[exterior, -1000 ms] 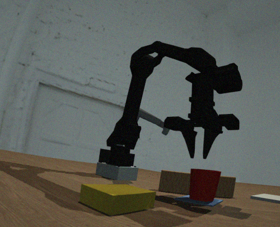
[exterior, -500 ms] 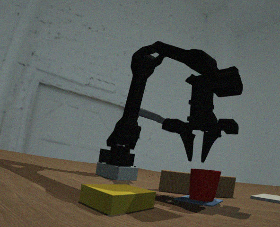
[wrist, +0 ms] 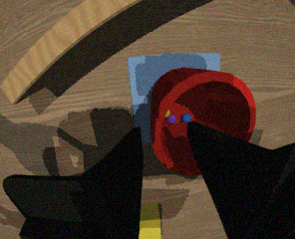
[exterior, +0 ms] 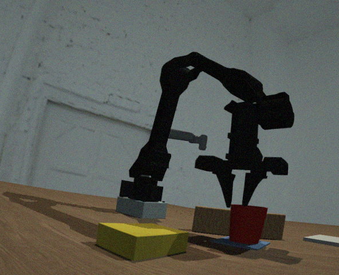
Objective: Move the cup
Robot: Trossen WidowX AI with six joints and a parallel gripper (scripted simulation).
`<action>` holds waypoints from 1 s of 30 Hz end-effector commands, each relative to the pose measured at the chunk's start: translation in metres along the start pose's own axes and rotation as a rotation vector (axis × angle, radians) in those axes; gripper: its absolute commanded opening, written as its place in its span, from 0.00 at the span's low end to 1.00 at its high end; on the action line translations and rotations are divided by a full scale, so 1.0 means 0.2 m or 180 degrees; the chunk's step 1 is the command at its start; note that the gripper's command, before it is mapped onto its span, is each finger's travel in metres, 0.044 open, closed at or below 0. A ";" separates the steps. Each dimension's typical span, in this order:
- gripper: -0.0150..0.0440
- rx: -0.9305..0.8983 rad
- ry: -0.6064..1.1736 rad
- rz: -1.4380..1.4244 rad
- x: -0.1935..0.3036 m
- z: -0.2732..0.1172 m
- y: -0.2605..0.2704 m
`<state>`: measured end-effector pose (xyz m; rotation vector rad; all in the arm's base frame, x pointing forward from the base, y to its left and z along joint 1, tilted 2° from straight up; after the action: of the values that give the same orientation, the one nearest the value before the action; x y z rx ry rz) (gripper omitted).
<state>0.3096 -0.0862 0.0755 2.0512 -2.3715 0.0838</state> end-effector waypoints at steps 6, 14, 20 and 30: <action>0.50 -0.0031 0.0011 -0.0017 0.00 0.08 0.01; 0.50 -0.0031 0.0011 -0.0017 0.00 0.14 0.02; 0.50 -0.0031 0.0011 -0.0017 0.00 0.16 0.02; 0.28 -0.0019 -0.0002 -0.0001 0.00 0.16 0.02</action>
<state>0.3072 -0.0866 0.0441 2.0491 -2.3687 0.0754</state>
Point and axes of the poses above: the point midway between the two fingers, 35 mm back from their tips, its own z axis out along the fingers, its own y axis across the jaws, x = y × z, the point moved 1 cm from there along -z, back along the fingers, and after that the axes turned 6 degrees about z, right-handed, at the moved point
